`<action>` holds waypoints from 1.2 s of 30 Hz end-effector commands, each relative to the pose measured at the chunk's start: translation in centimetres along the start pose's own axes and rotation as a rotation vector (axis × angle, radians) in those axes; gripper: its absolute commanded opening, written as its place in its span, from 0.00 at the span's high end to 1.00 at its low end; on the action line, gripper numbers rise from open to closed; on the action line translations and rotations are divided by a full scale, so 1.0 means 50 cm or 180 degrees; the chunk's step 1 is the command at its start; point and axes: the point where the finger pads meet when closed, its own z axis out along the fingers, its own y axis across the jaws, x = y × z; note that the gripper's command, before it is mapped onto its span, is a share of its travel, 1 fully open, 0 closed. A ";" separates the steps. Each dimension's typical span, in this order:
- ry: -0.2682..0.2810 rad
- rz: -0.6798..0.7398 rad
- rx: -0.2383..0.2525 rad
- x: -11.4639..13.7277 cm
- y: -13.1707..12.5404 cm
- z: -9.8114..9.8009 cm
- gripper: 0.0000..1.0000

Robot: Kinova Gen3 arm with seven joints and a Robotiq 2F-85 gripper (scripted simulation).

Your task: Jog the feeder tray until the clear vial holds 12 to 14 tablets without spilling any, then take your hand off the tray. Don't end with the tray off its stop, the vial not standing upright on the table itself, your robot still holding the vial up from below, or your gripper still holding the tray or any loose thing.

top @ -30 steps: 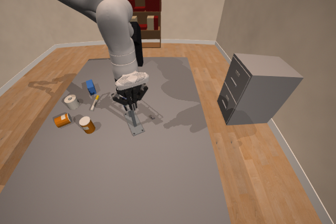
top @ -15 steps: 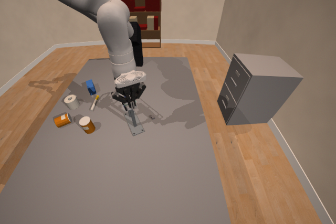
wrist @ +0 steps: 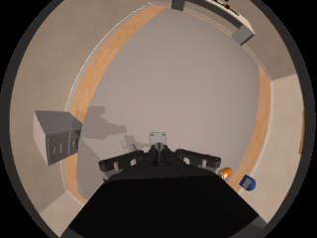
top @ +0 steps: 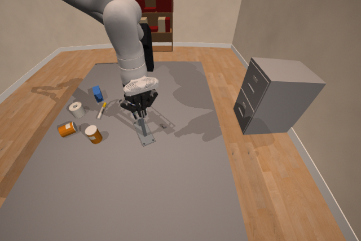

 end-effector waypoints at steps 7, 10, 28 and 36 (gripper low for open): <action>0.0016 0.0011 0.0006 0.017 -0.002 -0.006 1.00; 0.0016 0.0011 0.0006 0.017 -0.002 -0.006 1.00; 0.0016 0.0011 0.0006 -0.037 -0.002 0.018 1.00; 0.0016 0.0011 0.0006 -0.027 -0.002 0.013 1.00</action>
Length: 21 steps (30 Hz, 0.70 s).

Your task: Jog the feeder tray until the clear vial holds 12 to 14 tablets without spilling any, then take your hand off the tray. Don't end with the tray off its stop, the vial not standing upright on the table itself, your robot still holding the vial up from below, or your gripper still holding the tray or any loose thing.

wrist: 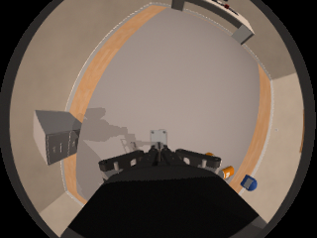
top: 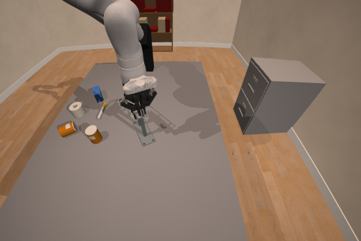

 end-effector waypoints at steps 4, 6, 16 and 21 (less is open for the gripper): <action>-0.0017 0.0002 -0.0008 0.025 0.002 -0.011 1.00; -0.0017 0.0002 -0.0009 0.036 0.002 -0.015 1.00; -0.0017 0.0002 -0.0008 0.043 0.002 -0.018 1.00; -0.0017 0.0002 -0.0008 0.043 0.002 -0.018 1.00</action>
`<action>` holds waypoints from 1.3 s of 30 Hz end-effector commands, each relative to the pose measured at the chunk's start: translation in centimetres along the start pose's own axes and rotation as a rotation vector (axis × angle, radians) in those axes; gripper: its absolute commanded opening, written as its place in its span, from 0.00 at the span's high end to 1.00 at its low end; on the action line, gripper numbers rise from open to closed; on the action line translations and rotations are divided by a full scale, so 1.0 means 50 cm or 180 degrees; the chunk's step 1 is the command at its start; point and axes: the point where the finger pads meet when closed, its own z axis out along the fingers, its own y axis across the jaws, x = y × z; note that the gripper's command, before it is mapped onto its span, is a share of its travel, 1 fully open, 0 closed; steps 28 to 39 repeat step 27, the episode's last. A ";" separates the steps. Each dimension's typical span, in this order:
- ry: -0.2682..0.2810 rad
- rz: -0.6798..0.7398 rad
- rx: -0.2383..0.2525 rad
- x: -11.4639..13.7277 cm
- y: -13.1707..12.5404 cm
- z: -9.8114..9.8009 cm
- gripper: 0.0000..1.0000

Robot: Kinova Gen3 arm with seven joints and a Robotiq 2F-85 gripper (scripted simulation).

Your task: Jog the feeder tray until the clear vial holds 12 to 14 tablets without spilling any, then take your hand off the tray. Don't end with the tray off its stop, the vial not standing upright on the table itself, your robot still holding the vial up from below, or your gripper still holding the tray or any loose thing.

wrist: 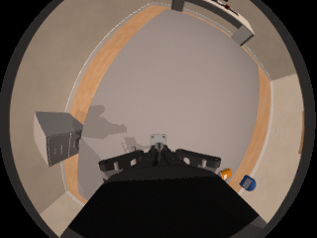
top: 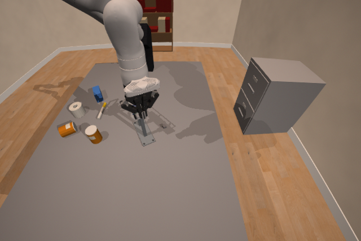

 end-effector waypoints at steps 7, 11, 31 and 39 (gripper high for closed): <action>0.0003 0.0001 0.0001 0.001 0.000 -0.001 1.00; 0.0003 0.0001 0.0001 0.001 0.000 -0.001 1.00; 0.0003 0.0001 0.0001 0.001 0.000 -0.010 1.00; 0.0003 0.0001 0.0001 0.001 0.000 -0.010 1.00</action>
